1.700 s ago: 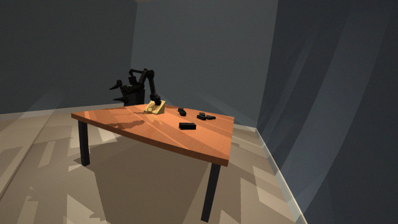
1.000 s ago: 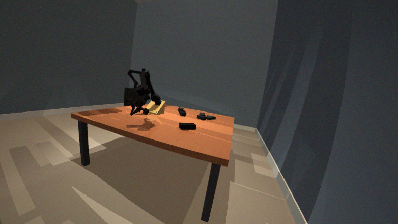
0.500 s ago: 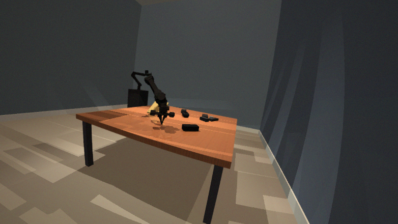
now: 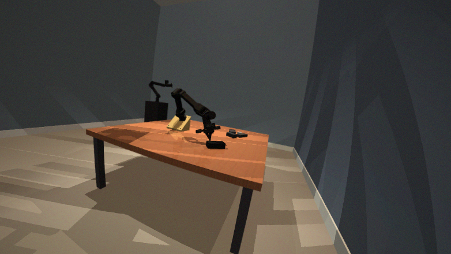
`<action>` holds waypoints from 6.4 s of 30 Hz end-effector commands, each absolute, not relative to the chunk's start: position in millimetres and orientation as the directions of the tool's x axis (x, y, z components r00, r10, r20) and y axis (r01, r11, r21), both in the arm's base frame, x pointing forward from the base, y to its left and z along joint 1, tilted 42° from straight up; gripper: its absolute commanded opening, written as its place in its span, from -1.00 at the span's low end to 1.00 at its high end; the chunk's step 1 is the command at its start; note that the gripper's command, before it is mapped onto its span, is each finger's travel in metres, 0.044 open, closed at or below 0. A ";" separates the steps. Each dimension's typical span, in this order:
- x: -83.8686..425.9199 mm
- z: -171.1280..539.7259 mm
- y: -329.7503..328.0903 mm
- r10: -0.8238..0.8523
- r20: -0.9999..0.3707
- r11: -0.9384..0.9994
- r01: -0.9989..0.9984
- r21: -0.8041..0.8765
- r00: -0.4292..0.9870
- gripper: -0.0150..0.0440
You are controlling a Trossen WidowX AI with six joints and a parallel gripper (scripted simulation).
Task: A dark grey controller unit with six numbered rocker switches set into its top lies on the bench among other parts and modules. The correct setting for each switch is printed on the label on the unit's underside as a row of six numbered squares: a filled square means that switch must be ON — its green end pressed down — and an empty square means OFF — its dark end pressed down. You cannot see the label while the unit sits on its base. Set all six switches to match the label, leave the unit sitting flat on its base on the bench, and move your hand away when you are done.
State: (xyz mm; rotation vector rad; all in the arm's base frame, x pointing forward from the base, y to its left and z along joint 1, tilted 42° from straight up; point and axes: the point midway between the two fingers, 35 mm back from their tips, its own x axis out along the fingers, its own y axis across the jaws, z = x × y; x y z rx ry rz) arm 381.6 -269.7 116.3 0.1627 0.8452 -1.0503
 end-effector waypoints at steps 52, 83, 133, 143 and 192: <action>334.6 -125.8 30.7 -0.714 -0.603 0.098 0.803 -0.588 -0.355 -0.49; 328.7 -147.9 9.0 -0.716 -0.601 0.096 0.803 -0.589 -0.355 -0.49; 311.8 -136.0 2.9 -0.713 -0.611 0.097 0.815 -0.572 -0.344 -0.49; 336.4 -109.3 45.1 -0.714 -0.603 0.098 0.803 -0.588 -0.355 -0.49; 174.3 -121.3 84.7 -0.559 -0.814 0.395 0.914 -0.094 0.158 -0.49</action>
